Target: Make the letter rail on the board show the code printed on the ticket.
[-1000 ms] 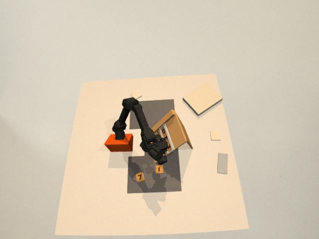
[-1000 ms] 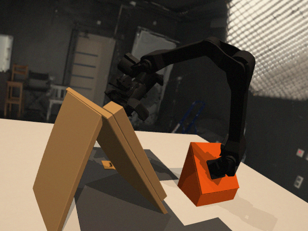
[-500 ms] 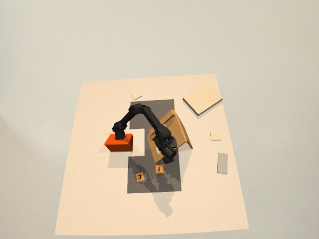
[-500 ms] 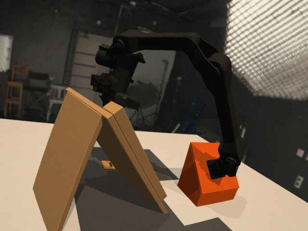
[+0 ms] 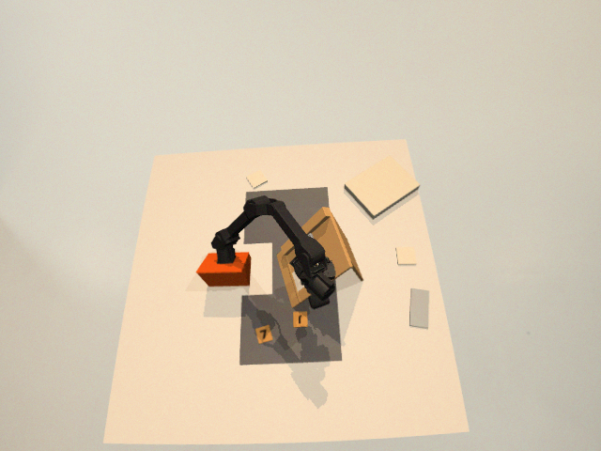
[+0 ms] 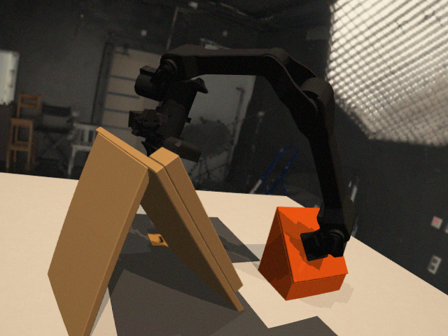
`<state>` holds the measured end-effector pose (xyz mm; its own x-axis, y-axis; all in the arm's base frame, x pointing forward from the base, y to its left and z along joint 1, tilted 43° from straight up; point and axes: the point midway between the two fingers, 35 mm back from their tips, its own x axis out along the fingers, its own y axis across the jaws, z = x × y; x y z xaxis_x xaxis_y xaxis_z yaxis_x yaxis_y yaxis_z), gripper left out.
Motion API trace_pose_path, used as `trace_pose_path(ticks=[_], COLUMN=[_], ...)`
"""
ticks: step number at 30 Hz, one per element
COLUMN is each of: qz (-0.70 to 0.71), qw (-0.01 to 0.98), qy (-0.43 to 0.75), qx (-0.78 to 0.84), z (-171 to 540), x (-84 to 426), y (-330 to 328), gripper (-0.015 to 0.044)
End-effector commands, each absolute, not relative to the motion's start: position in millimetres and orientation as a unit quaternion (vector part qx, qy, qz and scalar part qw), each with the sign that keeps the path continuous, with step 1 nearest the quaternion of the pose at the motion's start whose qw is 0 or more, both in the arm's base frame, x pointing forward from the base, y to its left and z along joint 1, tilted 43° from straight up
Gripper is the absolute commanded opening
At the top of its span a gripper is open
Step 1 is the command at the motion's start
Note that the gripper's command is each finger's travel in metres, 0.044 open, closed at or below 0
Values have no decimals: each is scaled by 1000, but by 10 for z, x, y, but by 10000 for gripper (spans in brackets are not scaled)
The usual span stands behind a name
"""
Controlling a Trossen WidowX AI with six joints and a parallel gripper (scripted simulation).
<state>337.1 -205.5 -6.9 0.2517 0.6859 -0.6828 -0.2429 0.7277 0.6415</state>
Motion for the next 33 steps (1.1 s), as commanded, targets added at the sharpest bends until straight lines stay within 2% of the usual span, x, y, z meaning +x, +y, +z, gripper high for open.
trace_pose_path(ticks=[1,33], qz=[303,303], qw=[764,764], qy=[529,529], qx=[210,210], z=[-72,-118], x=[3394,3527], y=[-2054,-1975], gripper=[0,0])
